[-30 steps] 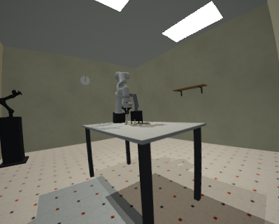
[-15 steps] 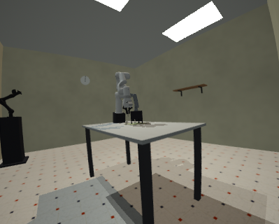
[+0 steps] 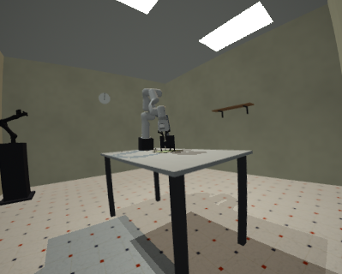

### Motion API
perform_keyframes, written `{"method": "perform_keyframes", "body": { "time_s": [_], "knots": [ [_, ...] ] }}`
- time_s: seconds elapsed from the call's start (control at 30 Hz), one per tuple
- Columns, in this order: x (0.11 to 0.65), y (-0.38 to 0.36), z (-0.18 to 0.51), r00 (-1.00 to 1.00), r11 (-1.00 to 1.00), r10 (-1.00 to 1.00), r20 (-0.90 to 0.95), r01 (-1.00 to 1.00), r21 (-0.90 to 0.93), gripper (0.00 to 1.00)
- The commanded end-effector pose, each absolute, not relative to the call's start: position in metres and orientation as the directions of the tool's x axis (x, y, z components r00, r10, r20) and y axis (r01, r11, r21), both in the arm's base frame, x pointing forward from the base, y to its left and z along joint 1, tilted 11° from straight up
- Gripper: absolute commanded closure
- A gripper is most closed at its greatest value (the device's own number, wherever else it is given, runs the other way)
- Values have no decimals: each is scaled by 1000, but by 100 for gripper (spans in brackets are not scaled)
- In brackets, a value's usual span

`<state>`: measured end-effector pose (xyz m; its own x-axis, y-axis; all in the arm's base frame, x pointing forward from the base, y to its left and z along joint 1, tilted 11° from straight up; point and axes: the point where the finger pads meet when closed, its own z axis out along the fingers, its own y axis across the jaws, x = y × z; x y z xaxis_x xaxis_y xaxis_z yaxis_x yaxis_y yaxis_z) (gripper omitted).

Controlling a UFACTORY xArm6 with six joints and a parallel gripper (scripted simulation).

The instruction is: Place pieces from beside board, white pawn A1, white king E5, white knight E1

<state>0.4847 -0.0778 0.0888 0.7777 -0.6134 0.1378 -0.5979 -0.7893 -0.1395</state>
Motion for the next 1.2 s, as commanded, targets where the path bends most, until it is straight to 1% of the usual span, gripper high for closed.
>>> {"method": "perform_keyframes", "body": {
  "time_s": [0.0,0.07,0.13,0.17,0.4,0.63,1.17],
  "knots": [
    [498,-36,92,581,-594,-804,125,-794,-134,100],
    [501,-20,92,518,-529,-848,111,-835,-151,100],
    [501,-20,92,518,-529,-848,111,-835,-151,100],
    [502,-12,93,421,-431,-902,96,-888,-158,100],
    [507,32,94,185,-190,-982,43,-963,-189,100],
    [507,50,95,-65,59,-998,25,-982,-182,100],
    [507,51,95,-78,72,-997,25,-981,-182,100]
  ]
}}
